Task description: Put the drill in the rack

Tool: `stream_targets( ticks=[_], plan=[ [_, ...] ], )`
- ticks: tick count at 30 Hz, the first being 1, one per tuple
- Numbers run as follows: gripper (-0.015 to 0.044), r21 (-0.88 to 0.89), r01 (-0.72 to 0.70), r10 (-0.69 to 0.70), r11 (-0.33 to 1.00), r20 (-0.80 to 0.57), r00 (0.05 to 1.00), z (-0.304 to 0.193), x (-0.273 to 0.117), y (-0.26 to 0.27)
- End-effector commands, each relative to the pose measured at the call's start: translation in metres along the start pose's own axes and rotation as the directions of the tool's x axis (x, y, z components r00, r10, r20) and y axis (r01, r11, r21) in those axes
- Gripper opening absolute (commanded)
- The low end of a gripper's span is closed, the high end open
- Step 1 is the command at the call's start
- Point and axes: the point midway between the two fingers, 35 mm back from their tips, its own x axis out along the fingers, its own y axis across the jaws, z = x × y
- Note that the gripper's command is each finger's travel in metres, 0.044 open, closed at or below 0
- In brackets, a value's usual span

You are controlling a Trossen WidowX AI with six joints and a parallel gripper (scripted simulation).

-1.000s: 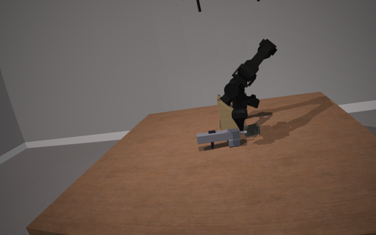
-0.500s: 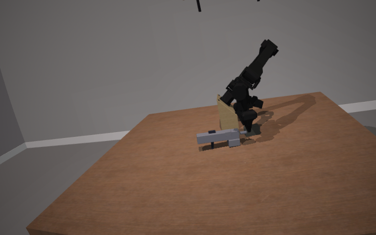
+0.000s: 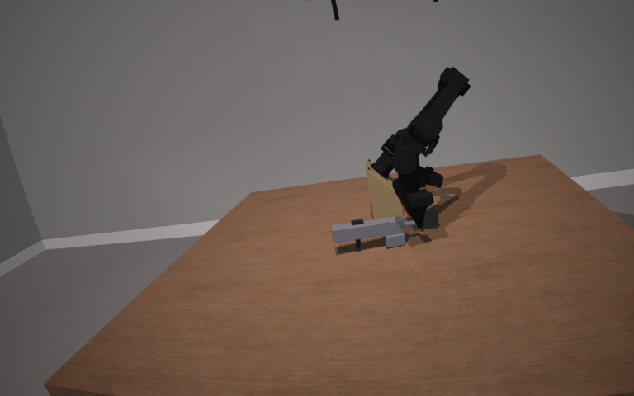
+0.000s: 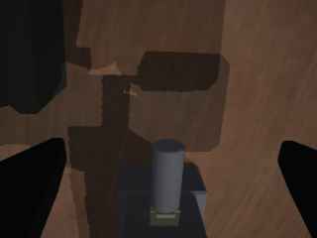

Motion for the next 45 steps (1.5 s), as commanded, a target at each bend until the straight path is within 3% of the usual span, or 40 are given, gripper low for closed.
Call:
stream_targets(
  ticks=[1,23,39,45],
  plan=[
    [0.0440,0.010,-0.004,0.004,1.000,0.004,1.000,-0.002,0.008,0.002],
    [0.0440,0.010,-0.003,0.003,1.000,0.006,1.000,-0.009,0.038,0.003],
    [0.0020,0.001,-0.001,0.001,1.000,0.003,1.000,-0.009,0.035,0.001],
    [0.0000,0.001,-0.001,0.001,1.000,0.003,1.000,-0.009,0.035,0.001]
  ],
)
